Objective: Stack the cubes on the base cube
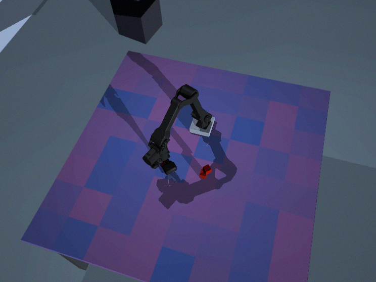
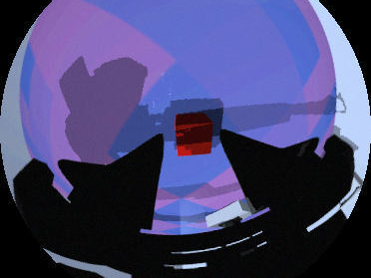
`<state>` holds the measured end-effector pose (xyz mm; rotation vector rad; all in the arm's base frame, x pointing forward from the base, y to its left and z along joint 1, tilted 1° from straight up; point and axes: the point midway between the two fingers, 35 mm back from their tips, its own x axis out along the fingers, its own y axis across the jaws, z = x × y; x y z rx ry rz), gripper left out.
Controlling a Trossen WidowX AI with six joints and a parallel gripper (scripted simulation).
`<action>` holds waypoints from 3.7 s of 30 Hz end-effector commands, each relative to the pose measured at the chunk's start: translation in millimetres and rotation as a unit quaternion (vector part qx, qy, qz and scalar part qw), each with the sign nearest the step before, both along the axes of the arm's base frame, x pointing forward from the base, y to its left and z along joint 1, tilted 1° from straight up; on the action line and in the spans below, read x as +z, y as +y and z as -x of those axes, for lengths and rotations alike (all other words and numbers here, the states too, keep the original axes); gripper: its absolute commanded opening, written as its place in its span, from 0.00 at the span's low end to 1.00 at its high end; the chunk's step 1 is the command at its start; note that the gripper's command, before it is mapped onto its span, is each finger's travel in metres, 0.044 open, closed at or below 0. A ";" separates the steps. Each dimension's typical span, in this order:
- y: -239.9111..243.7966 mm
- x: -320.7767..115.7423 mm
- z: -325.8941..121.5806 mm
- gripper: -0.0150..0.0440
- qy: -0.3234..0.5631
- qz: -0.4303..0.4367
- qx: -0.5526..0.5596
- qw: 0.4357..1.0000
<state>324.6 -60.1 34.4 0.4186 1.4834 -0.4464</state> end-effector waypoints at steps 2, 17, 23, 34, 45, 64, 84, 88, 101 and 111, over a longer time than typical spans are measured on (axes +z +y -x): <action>0.0 -12.1 2.9 0.70 0.009 -0.001 0.002 1.000; 0.0 -5.7 1.6 0.43 0.009 -0.001 0.002 1.000; 0.2 12.7 -0.8 0.43 0.009 -0.001 0.002 1.000; 1.1 47.2 -1.8 0.43 0.009 -0.001 0.002 1.000; 2.8 82.3 1.6 0.43 0.009 -0.001 0.002 1.000; 41.7 93.7 1.4 0.43 0.008 -0.003 -0.004 1.000; 107.3 88.6 7.2 0.43 0.008 -0.007 -0.013 1.000; 120.1 87.6 9.9 0.43 0.009 -0.007 -0.015 1.000; 160.7 84.2 22.4 0.43 0.009 -0.009 -0.021 1.000; 189.9 81.7 35.3 0.43 0.010 -0.010 -0.026 1.000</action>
